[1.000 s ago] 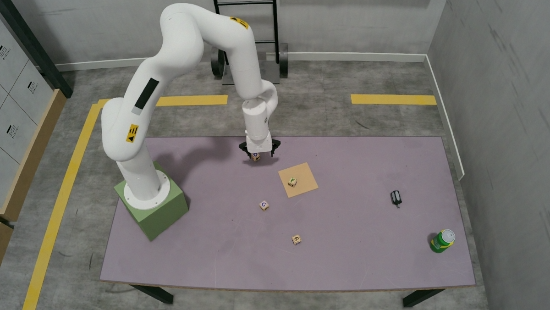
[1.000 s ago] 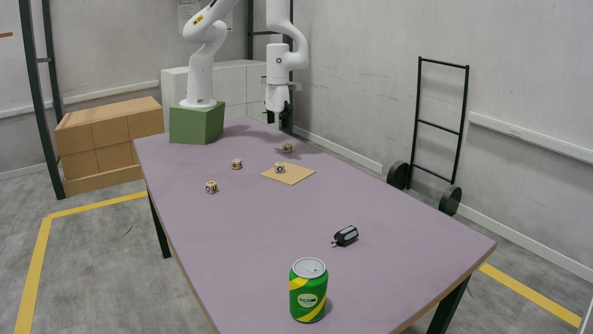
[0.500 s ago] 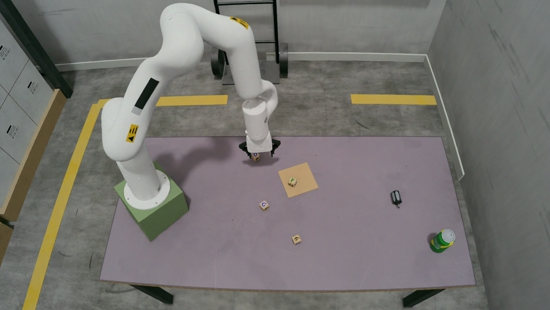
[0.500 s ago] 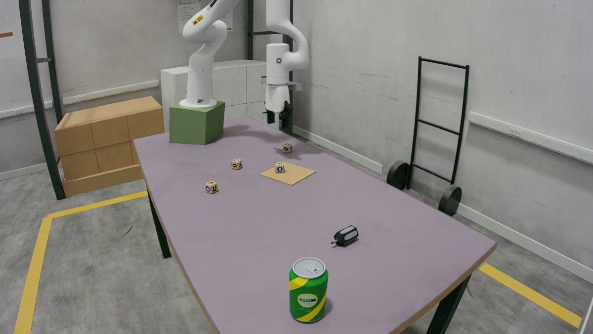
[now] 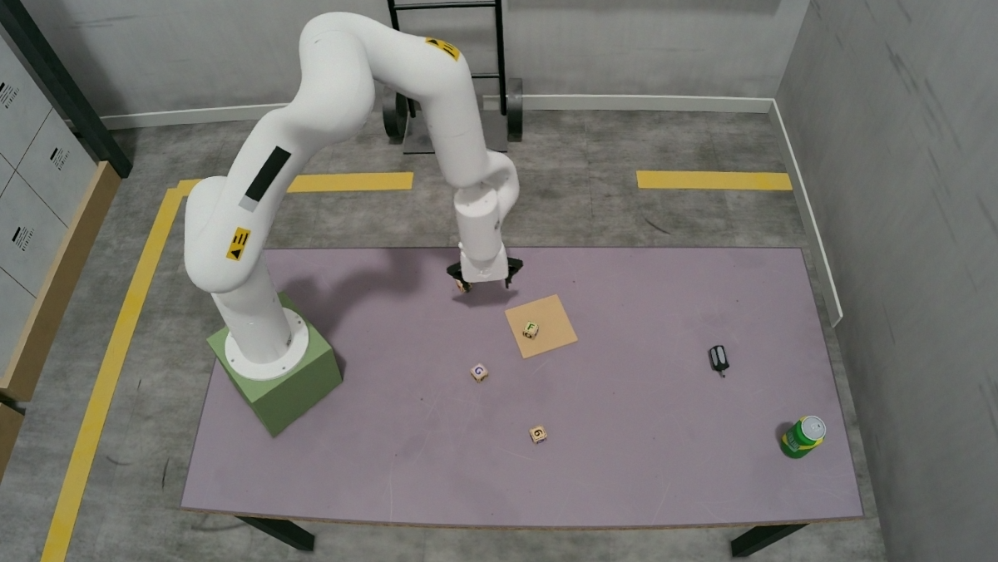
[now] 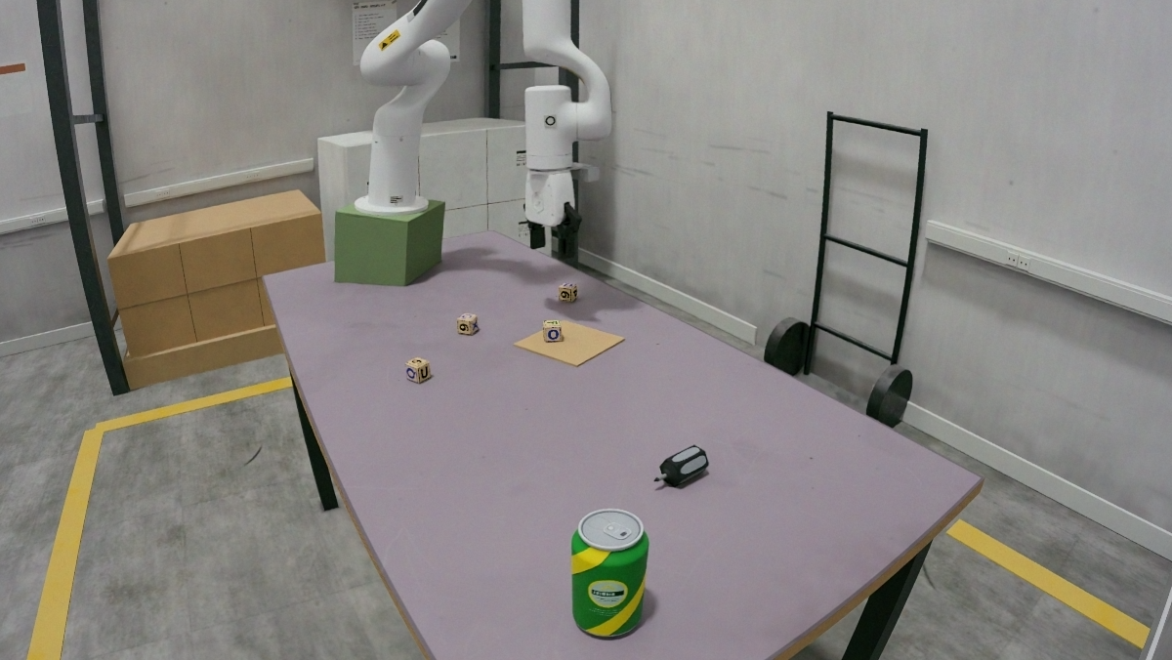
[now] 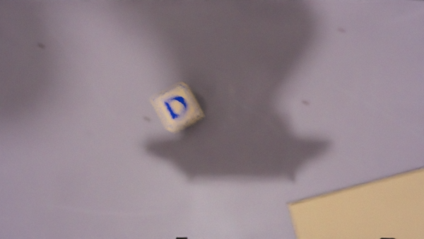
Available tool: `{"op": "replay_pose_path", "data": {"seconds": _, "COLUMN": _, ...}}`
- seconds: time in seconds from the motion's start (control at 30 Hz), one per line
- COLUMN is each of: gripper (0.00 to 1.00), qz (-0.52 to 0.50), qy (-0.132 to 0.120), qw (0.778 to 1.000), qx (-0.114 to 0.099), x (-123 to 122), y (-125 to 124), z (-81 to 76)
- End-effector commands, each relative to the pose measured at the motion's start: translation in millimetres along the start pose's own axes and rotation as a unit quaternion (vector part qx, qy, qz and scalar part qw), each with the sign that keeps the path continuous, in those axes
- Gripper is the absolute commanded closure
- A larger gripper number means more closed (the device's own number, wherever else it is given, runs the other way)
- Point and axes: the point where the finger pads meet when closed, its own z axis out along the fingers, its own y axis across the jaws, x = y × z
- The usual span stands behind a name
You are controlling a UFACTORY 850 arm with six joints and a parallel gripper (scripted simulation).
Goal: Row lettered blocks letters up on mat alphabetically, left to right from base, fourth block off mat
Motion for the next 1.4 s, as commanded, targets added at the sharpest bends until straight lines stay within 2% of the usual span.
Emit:
{"op": "replay_pose_path", "data": {"seconds": 0.0, "gripper": 0.00, "qz": 0.000, "qy": 0.005, "qw": 1.000, "qx": 0.001, "x": -20, "y": 35, "z": 0.3}}
{"op": "replay_pose_path", "data": {"seconds": 0.07, "gripper": 0.00, "qz": 0.000, "qy": 0.005, "qw": 1.000, "qx": 0.001, "x": -20, "y": 35, "z": 0.3}}
{"op": "replay_pose_path", "data": {"seconds": 0.1, "gripper": 0.00, "qz": 0.000, "qy": 0.006, "qw": 1.000, "qx": 0.001, "x": -39, "y": 57, "z": -0.7}}
{"op": "replay_pose_path", "data": {"seconds": 0.27, "gripper": 0.00, "qz": 0.000, "qy": 0.006, "qw": 1.000, "qx": 0.001, "x": -39, "y": 57, "z": -0.7}}
{"op": "replay_pose_path", "data": {"seconds": 0.3, "gripper": 0.00, "qz": 0.000, "qy": 0.005, "qw": 1.000, "qx": 0.001, "x": -60, "y": 77, "z": -2.1}}
{"op": "replay_pose_path", "data": {"seconds": 0.37, "gripper": 0.00, "qz": 0.000, "qy": 0.005, "qw": 1.000, "qx": 0.001, "x": -60, "y": 77, "z": -2.1}}
{"op": "replay_pose_path", "data": {"seconds": 0.4, "gripper": 0.00, "qz": 0.000, "qy": 0.001, "qw": 1.000, "qx": 0.002, "x": -83, "y": 94, "z": -3.8}}
{"op": "replay_pose_path", "data": {"seconds": 0.5, "gripper": 0.00, "qz": 0.000, "qy": 0.001, "qw": 1.000, "qx": 0.002, "x": -83, "y": 94, "z": -3.8}}
{"op": "replay_pose_path", "data": {"seconds": 0.53, "gripper": 0.00, "qz": 0.000, "qy": -0.003, "qw": 1.000, "qx": 0.003, "x": -104, "y": 107, "z": -5.5}}
{"op": "replay_pose_path", "data": {"seconds": 0.57, "gripper": 0.00, "qz": 0.000, "qy": -0.003, "qw": 1.000, "qx": 0.003, "x": -104, "y": 107, "z": -5.5}}
{"op": "replay_pose_path", "data": {"seconds": 0.6, "gripper": 0.00, "qz": 0.000, "qy": -0.008, "qw": 1.000, "qx": 0.003, "x": -120, "y": 116, "z": -7.0}}
{"op": "replay_pose_path", "data": {"seconds": 0.63, "gripper": 0.00, "qz": 0.000, "qy": -0.008, "qw": 1.000, "qx": 0.003, "x": -120, "y": 116, "z": -7.0}}
{"op": "replay_pose_path", "data": {"seconds": 0.67, "gripper": 0.00, "qz": 0.001, "qy": -0.011, "qw": 1.000, "qx": 0.004, "x": -130, "y": 122, "z": -8.0}}
{"op": "replay_pose_path", "data": {"seconds": 1.37, "gripper": 0.00, "qz": 0.001, "qy": -0.013, "qw": 1.000, "qx": 0.004, "x": -136, "y": 124, "z": -8.6}}
